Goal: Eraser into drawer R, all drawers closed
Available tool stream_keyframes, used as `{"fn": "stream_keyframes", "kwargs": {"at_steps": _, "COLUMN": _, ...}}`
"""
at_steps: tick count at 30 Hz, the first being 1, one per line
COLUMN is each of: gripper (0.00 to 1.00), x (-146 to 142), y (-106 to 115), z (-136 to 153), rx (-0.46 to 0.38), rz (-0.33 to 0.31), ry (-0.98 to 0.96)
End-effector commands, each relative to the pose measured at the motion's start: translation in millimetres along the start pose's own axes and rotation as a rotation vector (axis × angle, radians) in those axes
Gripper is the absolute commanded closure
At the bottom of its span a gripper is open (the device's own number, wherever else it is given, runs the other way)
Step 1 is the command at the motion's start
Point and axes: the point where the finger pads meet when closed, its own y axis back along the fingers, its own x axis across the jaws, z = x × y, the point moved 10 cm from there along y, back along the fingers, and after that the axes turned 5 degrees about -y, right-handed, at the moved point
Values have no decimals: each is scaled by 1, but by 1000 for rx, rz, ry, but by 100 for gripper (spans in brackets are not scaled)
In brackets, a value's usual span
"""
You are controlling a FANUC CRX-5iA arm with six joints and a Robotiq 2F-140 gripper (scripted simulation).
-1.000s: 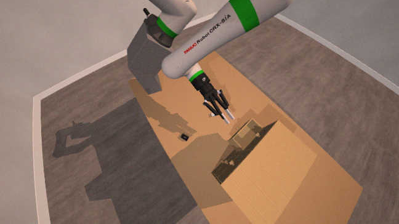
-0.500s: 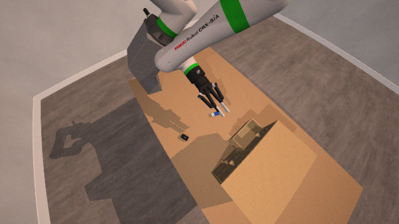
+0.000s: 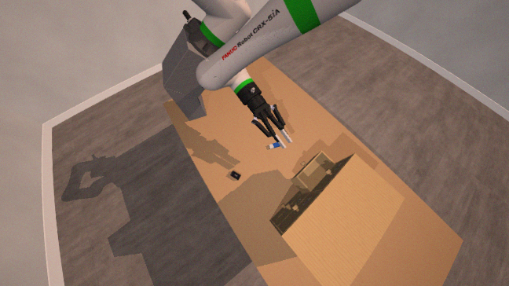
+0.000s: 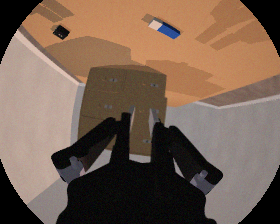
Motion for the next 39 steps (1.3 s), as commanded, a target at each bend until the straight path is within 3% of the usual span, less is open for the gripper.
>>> {"fn": "stream_keyframes", "kwargs": {"at_steps": 1, "gripper": 80, "x": 1, "y": 4, "z": 6, "rx": 42, "rz": -3, "ry": -1}}
{"fn": "stream_keyframes", "kwargs": {"at_steps": 10, "gripper": 80, "x": 2, "y": 13, "z": 19, "rx": 135, "rz": -10, "ry": -1}}
{"fn": "stream_keyframes", "kwargs": {"at_steps": 25, "gripper": 80, "x": 5, "y": 37, "z": 60, "rx": 425, "rz": -36, "ry": -1}}
{"fn": "stream_keyframes", "kwargs": {"at_steps": 27, "gripper": 80, "x": 5, "y": 37, "z": 60, "rx": 425, "rz": -36, "ry": -1}}
{"fn": "stream_keyframes", "kwargs": {"at_steps": 39, "gripper": 80, "x": 9, "y": 54, "z": 101, "rx": 743, "rz": -65, "ry": 0}}
